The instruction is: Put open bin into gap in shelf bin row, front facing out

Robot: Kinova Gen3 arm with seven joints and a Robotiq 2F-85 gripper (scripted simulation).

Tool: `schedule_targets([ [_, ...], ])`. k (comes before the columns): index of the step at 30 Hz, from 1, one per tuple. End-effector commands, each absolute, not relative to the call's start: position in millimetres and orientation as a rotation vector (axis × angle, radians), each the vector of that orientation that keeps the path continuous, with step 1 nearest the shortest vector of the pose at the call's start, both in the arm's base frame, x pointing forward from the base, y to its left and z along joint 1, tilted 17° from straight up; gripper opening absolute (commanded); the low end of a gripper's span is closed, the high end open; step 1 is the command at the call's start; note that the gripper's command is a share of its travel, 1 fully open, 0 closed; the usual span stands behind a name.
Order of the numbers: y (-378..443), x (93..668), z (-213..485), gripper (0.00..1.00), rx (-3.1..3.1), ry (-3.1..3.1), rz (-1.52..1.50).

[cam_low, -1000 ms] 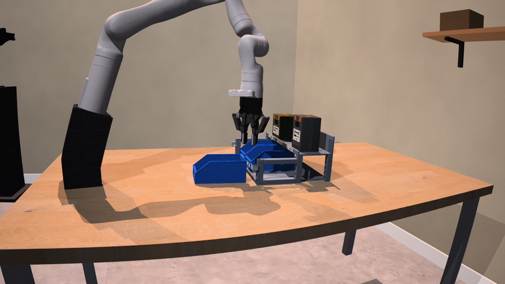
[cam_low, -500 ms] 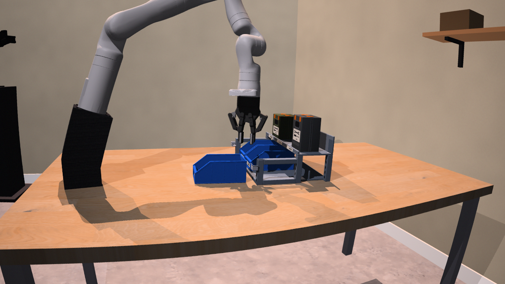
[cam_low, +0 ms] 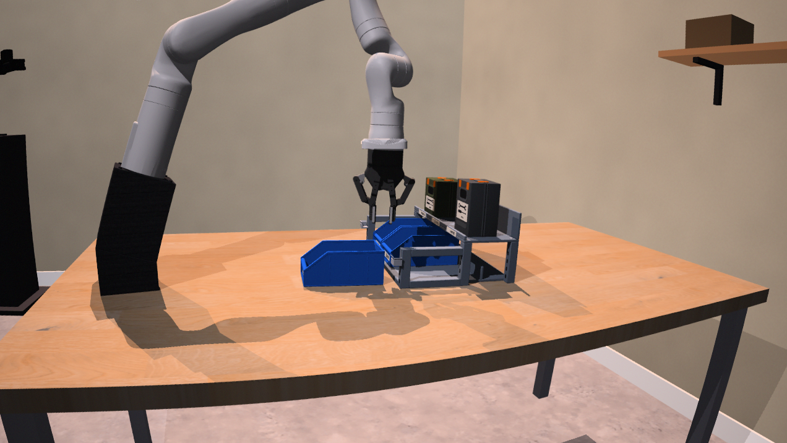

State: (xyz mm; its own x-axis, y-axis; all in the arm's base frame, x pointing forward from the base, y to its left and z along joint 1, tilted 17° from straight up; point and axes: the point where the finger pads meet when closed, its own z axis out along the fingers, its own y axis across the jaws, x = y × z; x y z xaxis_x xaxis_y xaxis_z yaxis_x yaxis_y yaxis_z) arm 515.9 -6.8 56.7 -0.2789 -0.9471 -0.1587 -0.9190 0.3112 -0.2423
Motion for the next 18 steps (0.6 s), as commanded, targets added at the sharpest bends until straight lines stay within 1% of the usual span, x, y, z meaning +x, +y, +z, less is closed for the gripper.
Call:
schedule_targets([
  [1,-6.6,516.3,57.5,0.39,-1.693,2.302,-0.151],
  [5,-6.6,516.3,57.5,0.39,-1.693,2.302,-0.151],
  [10,-5.3,514.3,57.6,0.39,-1.986,2.071,-0.204],
  [18,-5.3,514.3,57.6,0.39,-1.986,2.071,-0.204],
])
